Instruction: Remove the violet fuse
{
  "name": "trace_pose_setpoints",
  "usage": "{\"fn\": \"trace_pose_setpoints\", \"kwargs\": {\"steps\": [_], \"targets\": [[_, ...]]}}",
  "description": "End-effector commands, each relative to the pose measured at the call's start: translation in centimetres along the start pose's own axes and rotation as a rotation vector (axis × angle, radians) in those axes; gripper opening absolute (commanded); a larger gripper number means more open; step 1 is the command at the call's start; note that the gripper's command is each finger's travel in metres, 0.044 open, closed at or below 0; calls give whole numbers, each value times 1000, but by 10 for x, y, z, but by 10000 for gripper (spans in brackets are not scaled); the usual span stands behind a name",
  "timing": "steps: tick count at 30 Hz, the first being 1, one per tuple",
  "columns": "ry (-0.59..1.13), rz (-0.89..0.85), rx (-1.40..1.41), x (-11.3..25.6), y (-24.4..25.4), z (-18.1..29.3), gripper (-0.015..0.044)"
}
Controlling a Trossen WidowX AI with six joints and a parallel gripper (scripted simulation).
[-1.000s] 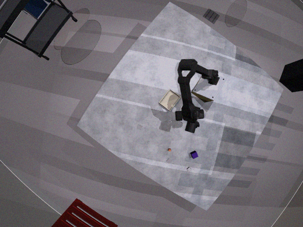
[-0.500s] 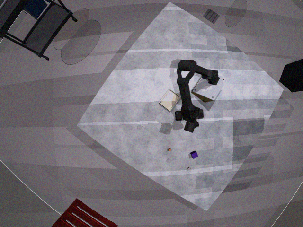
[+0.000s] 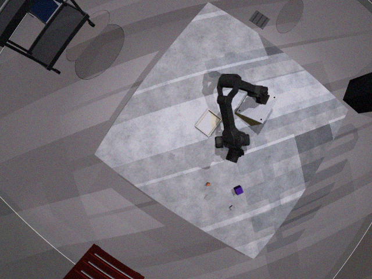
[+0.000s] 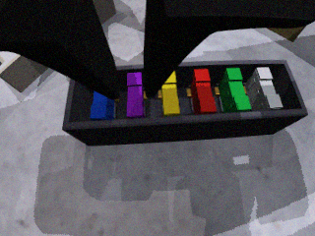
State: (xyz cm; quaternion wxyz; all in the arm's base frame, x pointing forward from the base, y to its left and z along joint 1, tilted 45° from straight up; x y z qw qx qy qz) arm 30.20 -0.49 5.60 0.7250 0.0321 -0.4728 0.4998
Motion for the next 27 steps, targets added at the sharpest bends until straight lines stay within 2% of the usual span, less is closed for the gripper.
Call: {"fn": "trace_pose_setpoints", "kwargs": {"steps": [1, 17, 27], "targets": [[6, -1, 4, -4, 0, 0, 74], [6, -1, 4, -10, 0, 0, 74], [2, -1, 0, -8, 0, 0, 7]]}}
Point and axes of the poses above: the point midway between the two fingers, 35 mm back from their tips, its own x axis back along the fingers, its own y axis across the jaws, z = x × y, the point moved 10 cm from there along x, back along the fingers, and after that the axes turned 15 degrees about x, right-handed, at the moved point
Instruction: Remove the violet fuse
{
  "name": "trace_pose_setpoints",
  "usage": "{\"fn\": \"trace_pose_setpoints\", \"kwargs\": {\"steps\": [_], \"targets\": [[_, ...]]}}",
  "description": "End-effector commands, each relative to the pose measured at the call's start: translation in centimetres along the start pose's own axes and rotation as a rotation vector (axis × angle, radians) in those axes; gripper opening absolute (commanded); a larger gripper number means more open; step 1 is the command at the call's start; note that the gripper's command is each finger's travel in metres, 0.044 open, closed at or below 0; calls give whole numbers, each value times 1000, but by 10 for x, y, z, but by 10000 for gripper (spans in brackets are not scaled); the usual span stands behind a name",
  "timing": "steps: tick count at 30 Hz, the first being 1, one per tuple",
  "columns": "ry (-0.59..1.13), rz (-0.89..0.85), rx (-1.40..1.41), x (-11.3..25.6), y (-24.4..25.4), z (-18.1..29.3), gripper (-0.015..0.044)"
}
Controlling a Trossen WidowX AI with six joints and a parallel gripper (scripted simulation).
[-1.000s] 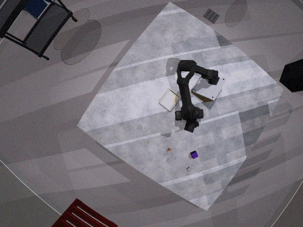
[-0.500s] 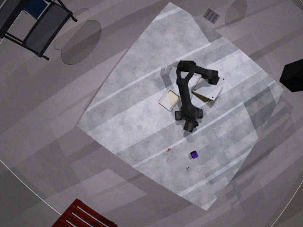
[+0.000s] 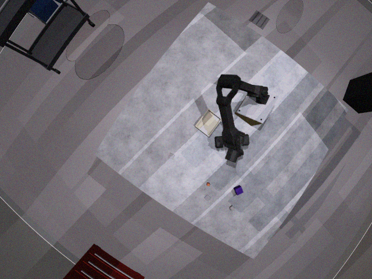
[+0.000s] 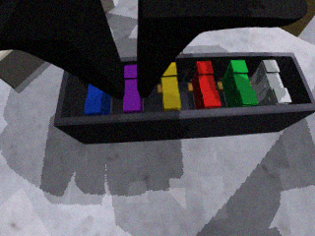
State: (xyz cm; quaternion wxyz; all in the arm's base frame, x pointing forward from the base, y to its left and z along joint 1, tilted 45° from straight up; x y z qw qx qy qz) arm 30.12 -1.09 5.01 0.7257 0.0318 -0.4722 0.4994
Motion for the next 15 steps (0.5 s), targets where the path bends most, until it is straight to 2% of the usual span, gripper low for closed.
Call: {"fn": "trace_pose_setpoints", "kwargs": {"steps": [1, 15], "targets": [[0, 0, 0, 0, 0, 0, 1], [0, 0, 0, 5, 0, 0, 0]]}}
Point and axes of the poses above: the point midway between the two fingers, 35 mm back from their tips, its own x axis back along the fingers, its own y axis across the jaws, z = x × y, the point moved 10 cm from there along x, back along the fingers, and after that the axes turned 15 degrees about x, right-handed, at the moved point
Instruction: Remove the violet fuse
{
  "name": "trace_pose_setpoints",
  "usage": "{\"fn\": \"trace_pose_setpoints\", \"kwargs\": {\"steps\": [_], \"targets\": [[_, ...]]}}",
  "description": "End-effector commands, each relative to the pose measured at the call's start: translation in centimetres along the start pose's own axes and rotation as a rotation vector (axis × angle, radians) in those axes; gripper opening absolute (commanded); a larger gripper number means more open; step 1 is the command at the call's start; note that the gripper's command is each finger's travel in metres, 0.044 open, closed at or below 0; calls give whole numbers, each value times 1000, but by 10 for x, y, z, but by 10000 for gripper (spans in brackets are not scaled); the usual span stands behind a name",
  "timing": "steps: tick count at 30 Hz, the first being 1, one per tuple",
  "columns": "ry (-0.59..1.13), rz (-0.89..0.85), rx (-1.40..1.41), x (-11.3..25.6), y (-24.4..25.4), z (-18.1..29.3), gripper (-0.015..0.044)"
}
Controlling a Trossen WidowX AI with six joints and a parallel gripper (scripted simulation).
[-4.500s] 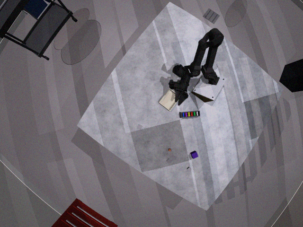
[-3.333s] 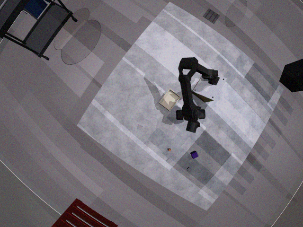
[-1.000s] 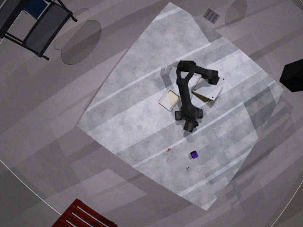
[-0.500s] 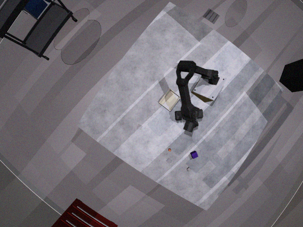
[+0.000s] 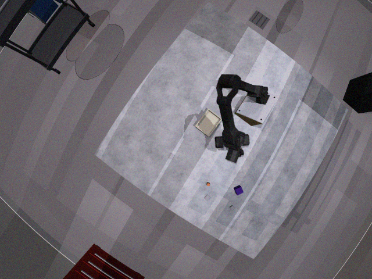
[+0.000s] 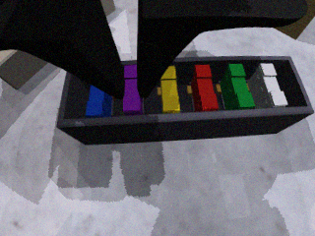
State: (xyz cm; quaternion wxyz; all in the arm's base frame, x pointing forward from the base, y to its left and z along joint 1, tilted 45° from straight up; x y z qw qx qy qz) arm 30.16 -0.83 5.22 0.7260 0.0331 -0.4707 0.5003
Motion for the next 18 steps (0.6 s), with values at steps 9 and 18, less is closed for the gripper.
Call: {"fn": "trace_pose_setpoints", "kwargs": {"steps": [9, 18], "targets": [[-1, 0, -3, 6, 0, 0, 0], [-1, -1, -3, 11, 0, 0, 0]]}}
Point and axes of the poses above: the point midway between the two fingers, 35 mm back from their tips, its own x axis back along the fingers, its own y axis across the jaws, z = x × y, the point moved 10 cm from there along x, back along the fingers, and after that the axes turned 15 degrees about x, right-handed, at the moved point
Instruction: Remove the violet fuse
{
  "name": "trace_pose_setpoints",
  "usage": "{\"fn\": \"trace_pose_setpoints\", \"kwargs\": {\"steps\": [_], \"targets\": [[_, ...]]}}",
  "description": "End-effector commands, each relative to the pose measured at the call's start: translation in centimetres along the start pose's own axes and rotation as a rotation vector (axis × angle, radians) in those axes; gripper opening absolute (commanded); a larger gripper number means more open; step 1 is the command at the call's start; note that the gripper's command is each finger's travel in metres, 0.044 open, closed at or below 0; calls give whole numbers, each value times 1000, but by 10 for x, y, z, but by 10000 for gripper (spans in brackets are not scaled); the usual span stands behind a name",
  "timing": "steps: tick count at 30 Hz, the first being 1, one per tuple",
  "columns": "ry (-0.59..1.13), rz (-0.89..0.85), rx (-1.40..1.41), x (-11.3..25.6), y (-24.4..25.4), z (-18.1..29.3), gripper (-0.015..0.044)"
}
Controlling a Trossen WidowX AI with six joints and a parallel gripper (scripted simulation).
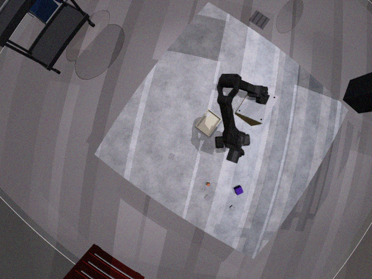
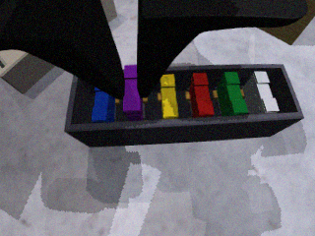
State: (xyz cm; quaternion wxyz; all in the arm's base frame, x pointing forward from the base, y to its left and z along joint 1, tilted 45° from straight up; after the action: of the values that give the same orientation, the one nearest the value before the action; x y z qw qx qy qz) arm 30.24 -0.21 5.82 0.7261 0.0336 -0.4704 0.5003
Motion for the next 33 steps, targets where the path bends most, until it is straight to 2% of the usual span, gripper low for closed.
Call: {"fn": "trace_pose_setpoints", "kwargs": {"steps": [1, 33], "targets": [[-1, 0, -4, 2, 0, 0, 0], [1, 0, -2, 18, 0, 0, 0]]}}
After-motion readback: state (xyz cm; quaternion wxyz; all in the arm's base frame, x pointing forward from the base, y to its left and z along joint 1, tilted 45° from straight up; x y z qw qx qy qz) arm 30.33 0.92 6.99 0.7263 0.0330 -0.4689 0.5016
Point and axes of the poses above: the point midway between the two fingers, 35 mm back from their tips, its own x axis back along the fingers, its own y axis across the jaws, z = x × y, the point moved 10 cm from there along x, back along the fingers, and after that the axes turned 15 degrees about x, right-handed, at the moved point
